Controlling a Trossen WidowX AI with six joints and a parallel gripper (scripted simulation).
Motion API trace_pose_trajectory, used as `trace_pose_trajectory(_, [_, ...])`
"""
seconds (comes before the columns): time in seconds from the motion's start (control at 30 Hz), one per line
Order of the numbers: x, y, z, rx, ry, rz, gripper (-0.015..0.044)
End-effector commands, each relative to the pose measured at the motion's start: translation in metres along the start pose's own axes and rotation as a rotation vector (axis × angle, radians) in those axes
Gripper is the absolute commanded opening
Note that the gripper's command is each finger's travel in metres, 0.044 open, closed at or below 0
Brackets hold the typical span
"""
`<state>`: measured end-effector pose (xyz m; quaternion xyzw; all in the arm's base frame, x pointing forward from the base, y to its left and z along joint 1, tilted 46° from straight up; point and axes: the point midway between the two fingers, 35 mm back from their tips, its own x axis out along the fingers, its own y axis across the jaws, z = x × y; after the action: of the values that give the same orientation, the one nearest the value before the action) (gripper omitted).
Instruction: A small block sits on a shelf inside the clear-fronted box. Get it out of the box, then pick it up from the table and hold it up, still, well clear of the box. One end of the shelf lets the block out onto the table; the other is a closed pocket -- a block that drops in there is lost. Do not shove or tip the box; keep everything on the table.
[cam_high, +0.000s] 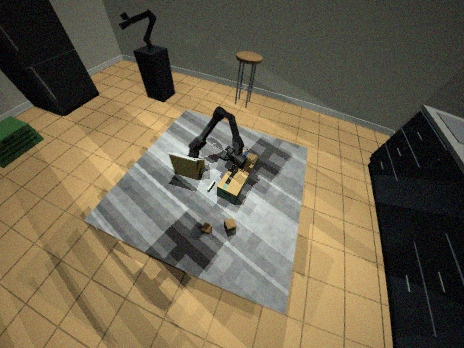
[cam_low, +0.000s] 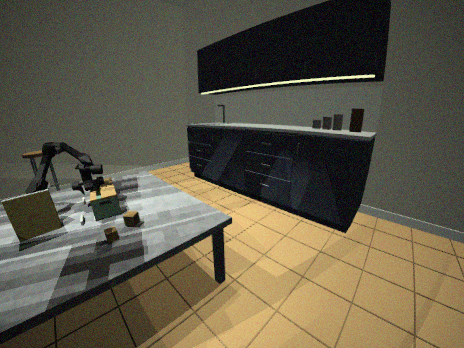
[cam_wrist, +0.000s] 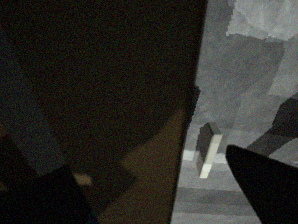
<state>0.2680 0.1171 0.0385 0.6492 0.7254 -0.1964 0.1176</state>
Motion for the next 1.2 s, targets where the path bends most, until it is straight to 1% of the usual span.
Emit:
trace_pose_trajectory(0.0, [0.002,0.000,-0.006,-0.004,0.004,0.001,0.0400])
trace_pose_trajectory(0.5, [0.007,0.000,-0.020,-0.004,0.005,0.001,0.0400])
trace_pose_trajectory(1.17, [0.008,0.000,-0.025,-0.004,0.005,0.001,0.0400])
